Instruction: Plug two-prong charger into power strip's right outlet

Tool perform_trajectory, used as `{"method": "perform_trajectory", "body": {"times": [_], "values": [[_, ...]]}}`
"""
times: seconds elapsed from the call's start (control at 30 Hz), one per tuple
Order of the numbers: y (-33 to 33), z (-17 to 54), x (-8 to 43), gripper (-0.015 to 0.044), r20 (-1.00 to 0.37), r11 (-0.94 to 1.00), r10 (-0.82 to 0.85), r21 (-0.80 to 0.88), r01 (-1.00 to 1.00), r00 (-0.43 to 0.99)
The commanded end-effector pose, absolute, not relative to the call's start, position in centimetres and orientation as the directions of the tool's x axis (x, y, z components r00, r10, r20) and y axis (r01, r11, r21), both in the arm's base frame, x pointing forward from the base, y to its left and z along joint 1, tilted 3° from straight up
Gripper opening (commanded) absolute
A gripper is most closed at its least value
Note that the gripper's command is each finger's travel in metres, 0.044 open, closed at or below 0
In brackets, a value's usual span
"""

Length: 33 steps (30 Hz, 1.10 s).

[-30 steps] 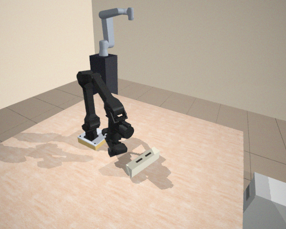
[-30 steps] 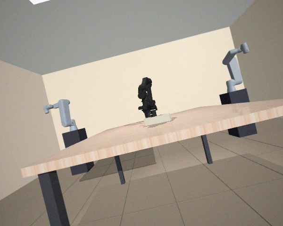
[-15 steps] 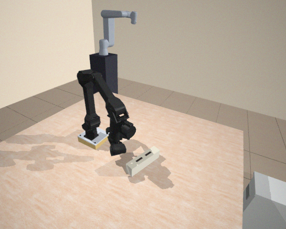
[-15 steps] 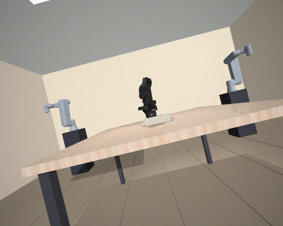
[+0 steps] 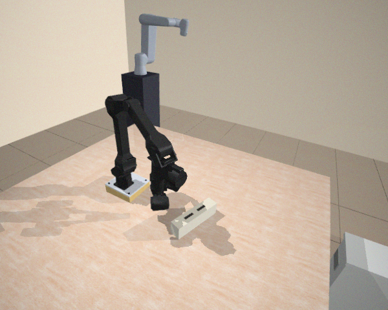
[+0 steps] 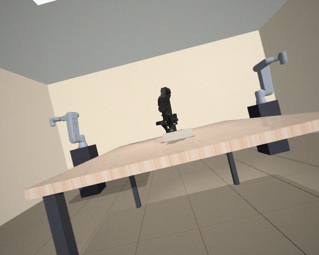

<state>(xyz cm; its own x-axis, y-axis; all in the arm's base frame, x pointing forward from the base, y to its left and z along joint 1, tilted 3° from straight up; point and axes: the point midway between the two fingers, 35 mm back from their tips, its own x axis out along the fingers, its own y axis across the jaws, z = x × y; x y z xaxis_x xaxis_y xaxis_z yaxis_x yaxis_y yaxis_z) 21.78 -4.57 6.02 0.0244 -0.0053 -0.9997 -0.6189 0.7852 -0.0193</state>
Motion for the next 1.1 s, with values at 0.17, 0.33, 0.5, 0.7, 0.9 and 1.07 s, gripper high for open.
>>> {"method": "perform_trajectory", "body": {"times": [0.17, 0.33, 0.5, 0.7, 0.9, 1.07], "values": [[-3.9, 5.6, 22.1, 0.0, -1.0, 0.85, 0.005, -0.009, -0.526, 0.025], [-3.6, 5.4, 22.2, 0.0, -1.0, 0.882, 0.01, -0.003, -0.472, 0.024], [-3.3, 5.2, 22.3, 0.0, -1.0, 0.909, 0.014, 0.003, -0.416, 0.023], [-2.9, 5.0, 22.4, 0.0, -1.0, 0.938, 0.019, 0.01, -0.347, 0.022], [-2.5, 4.7, 22.5, 0.0, -1.0, 0.961, 0.024, 0.018, -0.276, 0.02], [-2.2, 4.5, 22.6, 0.0, -0.999, 0.976, 0.028, 0.024, -0.216, 0.019]]}}
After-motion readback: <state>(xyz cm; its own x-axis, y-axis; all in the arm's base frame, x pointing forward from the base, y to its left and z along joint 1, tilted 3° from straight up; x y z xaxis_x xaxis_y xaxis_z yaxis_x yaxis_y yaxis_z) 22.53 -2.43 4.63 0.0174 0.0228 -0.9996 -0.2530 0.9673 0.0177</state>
